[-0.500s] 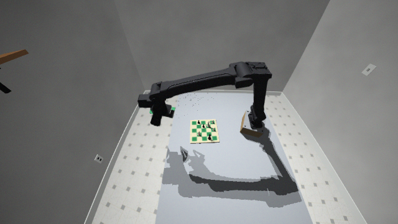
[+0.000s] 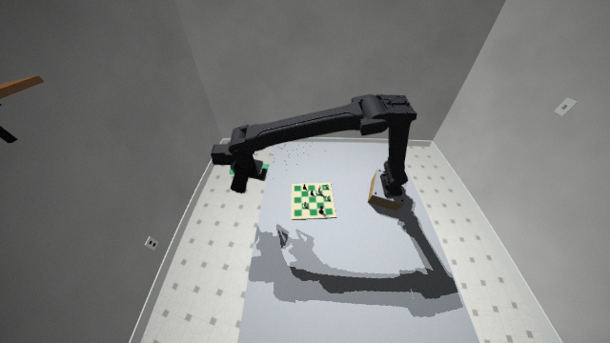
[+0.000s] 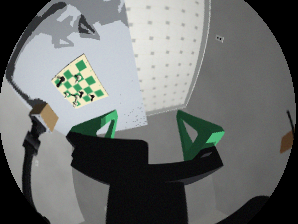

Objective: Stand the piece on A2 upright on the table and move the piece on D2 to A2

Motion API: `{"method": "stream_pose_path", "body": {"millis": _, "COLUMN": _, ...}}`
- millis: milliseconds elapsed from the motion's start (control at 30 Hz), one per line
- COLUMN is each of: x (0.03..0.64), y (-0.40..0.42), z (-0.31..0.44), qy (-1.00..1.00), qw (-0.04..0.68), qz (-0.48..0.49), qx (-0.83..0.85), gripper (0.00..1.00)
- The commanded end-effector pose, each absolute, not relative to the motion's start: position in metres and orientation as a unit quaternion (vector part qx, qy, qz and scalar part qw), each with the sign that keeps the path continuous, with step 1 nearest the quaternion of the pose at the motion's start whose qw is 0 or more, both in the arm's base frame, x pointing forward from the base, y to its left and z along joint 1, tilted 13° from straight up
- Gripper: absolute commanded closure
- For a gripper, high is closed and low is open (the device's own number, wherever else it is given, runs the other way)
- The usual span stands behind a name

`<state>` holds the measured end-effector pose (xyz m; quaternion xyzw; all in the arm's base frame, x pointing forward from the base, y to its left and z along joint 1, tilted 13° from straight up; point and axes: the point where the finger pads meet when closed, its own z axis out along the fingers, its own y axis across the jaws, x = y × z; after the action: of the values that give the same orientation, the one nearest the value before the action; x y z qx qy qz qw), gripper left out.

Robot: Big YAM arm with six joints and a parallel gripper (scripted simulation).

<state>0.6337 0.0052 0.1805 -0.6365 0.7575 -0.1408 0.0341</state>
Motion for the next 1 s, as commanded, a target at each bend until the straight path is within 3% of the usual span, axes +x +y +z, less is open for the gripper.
{"method": "stream_pose_path", "body": {"millis": 0, "x": 0.635, "y": 0.004, "z": 0.188, "qy": 0.758, "qw": 0.039, "qz": -0.145, "qx": -0.635, "gripper": 0.00}}
{"method": "stream_pose_path", "body": {"millis": 267, "x": 0.612, "y": 0.013, "z": 0.203, "qy": 0.798, "qw": 0.075, "qz": -0.134, "qx": -0.583, "gripper": 0.00}}
{"method": "stream_pose_path", "body": {"millis": 533, "x": 0.489, "y": 0.041, "z": 0.167, "qy": 0.914, "qw": 0.097, "qz": -0.025, "qx": -0.392, "gripper": 0.00}}
{"method": "stream_pose_path", "body": {"millis": 600, "x": 0.489, "y": 0.041, "z": 0.167, "qy": 0.914, "qw": 0.097, "qz": -0.025, "qx": -0.392, "gripper": 0.00}}
{"method": "stream_pose_path", "body": {"millis": 733, "x": 0.417, "y": 0.050, "z": 0.140, "qy": 0.960, "qw": 0.092, "qz": 0.035, "qx": -0.263, "gripper": 0.00}}
{"method": "stream_pose_path", "body": {"millis": 967, "x": 0.351, "y": 0.060, "z": 0.112, "qy": 0.989, "qw": 0.070, "qz": 0.099, "qx": -0.085, "gripper": 0.00}}
